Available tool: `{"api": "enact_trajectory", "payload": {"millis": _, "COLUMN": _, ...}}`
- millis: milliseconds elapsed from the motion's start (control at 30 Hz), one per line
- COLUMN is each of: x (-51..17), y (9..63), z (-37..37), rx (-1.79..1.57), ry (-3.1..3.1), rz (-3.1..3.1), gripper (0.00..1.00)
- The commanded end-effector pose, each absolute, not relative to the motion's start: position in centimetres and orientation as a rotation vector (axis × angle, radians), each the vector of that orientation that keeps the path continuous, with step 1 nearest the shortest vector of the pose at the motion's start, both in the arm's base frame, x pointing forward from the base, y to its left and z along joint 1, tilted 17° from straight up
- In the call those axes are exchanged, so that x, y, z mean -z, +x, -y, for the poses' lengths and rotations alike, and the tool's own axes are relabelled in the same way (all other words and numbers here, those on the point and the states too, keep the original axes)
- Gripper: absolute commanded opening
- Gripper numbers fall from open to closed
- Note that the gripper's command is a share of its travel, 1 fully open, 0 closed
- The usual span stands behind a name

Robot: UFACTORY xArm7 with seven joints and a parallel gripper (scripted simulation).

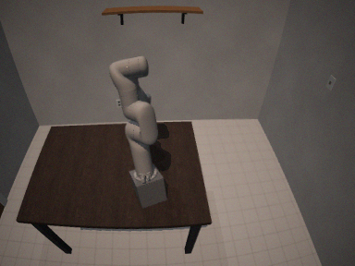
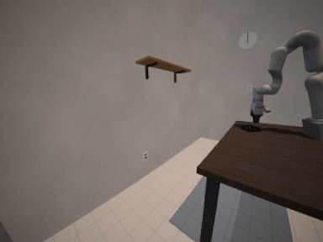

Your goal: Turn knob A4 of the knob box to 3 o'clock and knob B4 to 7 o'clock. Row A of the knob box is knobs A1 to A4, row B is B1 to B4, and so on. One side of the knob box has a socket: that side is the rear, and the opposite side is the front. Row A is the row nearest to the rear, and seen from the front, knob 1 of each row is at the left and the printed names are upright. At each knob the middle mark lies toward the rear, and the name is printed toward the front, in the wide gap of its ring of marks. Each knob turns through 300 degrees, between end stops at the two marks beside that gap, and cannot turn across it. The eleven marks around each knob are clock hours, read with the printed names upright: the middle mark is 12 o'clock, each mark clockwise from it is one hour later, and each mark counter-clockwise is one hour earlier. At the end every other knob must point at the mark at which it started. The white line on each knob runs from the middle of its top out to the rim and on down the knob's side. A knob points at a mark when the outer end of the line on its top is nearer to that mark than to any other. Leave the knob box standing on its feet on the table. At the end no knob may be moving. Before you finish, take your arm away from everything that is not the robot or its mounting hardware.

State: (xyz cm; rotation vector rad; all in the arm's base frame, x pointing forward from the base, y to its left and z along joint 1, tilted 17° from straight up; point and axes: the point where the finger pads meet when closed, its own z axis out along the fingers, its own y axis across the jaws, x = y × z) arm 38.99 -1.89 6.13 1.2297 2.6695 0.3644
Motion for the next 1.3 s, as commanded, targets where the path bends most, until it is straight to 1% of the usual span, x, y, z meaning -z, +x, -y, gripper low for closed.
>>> {"api": "enact_trajectory", "payload": {"millis": 0, "x": -6.4, "y": 39.1, "z": 2.0, "rx": -0.352, "ry": 1.446, "rz": -2.588, "gripper": 0.19}}
{"api": "enact_trajectory", "payload": {"millis": 433, "x": -6.9, "y": 39.3, "z": 2.1, "rx": -0.389, "ry": 1.839, "rz": -2.356, "gripper": 0.19}}
{"api": "enact_trajectory", "payload": {"millis": 500, "x": -7.0, "y": 39.3, "z": 2.1, "rx": -0.399, "ry": 1.962, "rz": -2.266, "gripper": 0.19}}
{"api": "enact_trajectory", "payload": {"millis": 1000, "x": -7.6, "y": 39.4, "z": 2.3, "rx": -0.43, "ry": 2.344, "rz": -1.914, "gripper": 0.19}}
{"api": "enact_trajectory", "payload": {"millis": 1267, "x": -8.0, "y": 39.5, "z": 2.6, "rx": -0.447, "ry": 2.583, "rz": -1.618, "gripper": 0.19}}
